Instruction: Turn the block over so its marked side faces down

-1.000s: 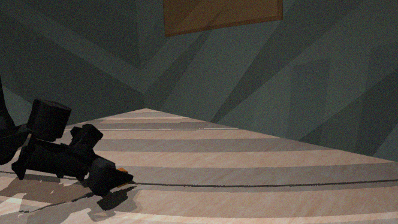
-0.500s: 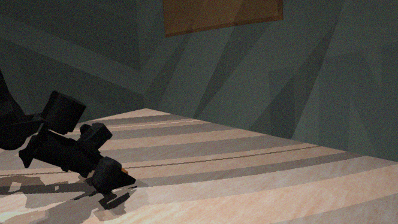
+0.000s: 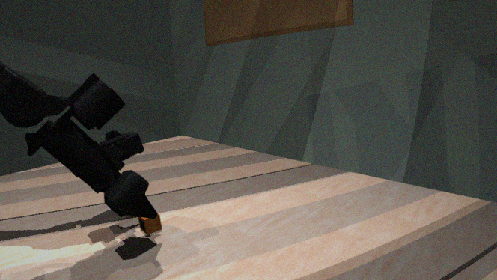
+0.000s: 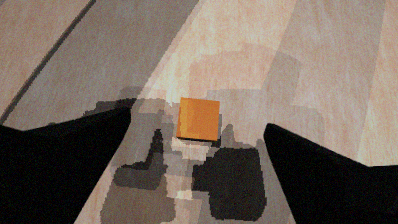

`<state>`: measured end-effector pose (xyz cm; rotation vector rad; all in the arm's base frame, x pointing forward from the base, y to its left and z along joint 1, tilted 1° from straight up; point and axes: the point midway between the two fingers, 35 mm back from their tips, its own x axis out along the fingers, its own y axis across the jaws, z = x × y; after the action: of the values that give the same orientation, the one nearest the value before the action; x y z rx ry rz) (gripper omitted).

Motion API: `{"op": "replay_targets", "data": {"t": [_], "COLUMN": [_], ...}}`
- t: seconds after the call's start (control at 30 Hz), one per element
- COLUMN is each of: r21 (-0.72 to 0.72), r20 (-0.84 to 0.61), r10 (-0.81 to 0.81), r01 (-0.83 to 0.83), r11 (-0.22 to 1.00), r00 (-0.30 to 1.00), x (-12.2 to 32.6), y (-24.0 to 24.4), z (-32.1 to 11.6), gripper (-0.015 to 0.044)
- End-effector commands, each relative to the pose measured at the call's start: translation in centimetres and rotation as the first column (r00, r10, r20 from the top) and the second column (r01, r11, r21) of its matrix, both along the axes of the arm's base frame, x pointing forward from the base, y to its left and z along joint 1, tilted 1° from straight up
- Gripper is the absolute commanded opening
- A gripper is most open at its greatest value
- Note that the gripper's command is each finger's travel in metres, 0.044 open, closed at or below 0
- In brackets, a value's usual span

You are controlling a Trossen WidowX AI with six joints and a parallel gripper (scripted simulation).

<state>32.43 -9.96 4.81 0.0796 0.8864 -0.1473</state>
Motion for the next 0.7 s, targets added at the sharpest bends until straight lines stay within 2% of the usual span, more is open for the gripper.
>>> {"op": "replay_targets", "data": {"t": [0.0, 0.27, 0.67], "r21": [-0.008, -0.003, 0.065], "r20": [-0.077, -0.097, -0.461], "r10": [0.01, 0.009, 0.022], "r01": [-0.01, -0.009, 0.009], "r11": [1.0, 1.0, 0.998], "r00": [0.997, 0.995, 0.887], "x": [-1.6, -1.4, 1.9], "y": [0.5, 0.4, -0.2], "z": [3.5, 3.6, 5.3], "gripper": [0.044, 0.044, 0.044]}}
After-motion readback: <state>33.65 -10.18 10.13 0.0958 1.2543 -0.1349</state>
